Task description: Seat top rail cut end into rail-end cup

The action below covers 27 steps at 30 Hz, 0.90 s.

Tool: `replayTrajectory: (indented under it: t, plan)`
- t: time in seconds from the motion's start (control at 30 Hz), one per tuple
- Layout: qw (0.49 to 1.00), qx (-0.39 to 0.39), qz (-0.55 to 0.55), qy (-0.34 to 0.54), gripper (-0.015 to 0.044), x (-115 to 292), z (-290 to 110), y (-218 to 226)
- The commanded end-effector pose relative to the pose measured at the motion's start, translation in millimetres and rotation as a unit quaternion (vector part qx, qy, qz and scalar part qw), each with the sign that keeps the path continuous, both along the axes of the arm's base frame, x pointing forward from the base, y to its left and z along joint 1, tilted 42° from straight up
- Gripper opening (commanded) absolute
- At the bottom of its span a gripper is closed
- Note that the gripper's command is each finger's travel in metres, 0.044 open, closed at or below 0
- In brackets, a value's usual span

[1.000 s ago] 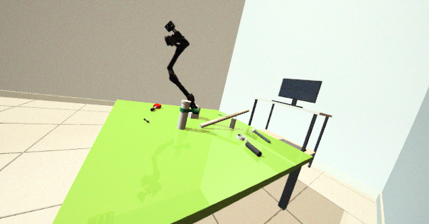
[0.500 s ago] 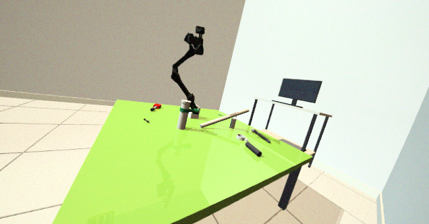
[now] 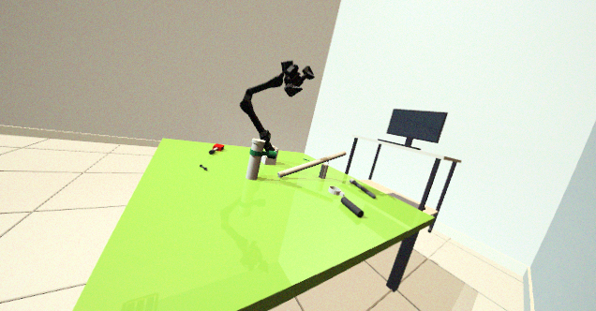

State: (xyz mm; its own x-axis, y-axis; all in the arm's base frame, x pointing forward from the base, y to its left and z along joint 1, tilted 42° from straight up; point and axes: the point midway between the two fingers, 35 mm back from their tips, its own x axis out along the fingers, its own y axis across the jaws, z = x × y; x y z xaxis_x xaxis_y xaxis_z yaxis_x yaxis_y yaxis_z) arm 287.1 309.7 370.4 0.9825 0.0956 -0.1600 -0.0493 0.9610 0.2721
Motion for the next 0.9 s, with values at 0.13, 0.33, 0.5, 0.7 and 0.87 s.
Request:
replayTrajectory:
  t: [0.13,0.33,0.5,0.7,0.87]
  plan:
    - [0.967,-0.214,0.020,0.137,0.0440,3.0,-120.3,-20.2]
    - [0.889,-0.371,0.020,0.269,0.0440,-15.5,-208.1,-66.5]
    - [0.792,-0.481,0.010,0.376,0.0440,-43.0,-257.8,-118.4]
    - [0.777,-0.494,0.008,0.390,0.0440,-47.3,-262.6,-125.8]
    - [0.774,-0.498,0.011,0.390,0.0440,-46.7,-261.8,-126.9]
